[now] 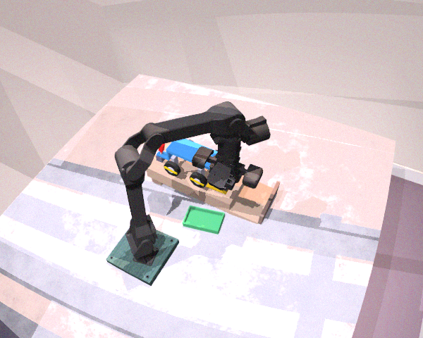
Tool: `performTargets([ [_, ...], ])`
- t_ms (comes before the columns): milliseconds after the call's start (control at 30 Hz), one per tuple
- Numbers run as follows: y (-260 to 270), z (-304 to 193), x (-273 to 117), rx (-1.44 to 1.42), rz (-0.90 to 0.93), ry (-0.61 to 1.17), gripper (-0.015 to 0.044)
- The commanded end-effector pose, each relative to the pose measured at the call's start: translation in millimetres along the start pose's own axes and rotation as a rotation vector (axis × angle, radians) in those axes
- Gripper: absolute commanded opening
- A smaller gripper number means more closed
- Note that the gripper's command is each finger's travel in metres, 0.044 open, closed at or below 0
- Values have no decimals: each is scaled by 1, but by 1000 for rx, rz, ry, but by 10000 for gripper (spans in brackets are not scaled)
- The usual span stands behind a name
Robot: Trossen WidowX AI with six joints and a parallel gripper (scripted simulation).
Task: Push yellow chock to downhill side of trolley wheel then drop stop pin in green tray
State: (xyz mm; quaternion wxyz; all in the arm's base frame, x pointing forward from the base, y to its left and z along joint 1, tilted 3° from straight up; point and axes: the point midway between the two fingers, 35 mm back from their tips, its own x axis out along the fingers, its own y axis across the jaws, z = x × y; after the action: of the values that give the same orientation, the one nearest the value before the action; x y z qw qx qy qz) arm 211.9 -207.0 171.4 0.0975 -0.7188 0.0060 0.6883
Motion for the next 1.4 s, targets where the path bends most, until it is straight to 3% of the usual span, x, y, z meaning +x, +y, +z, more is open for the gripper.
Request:
performTargets([
  [0,2,-11,2,33,-3,9,0],
  [333,3,-24,8,35,-3,10,0],
  [1033,3,-26,68,35,-4,10,0],
  [1367,-3,-25,68,35,-4,10,0],
])
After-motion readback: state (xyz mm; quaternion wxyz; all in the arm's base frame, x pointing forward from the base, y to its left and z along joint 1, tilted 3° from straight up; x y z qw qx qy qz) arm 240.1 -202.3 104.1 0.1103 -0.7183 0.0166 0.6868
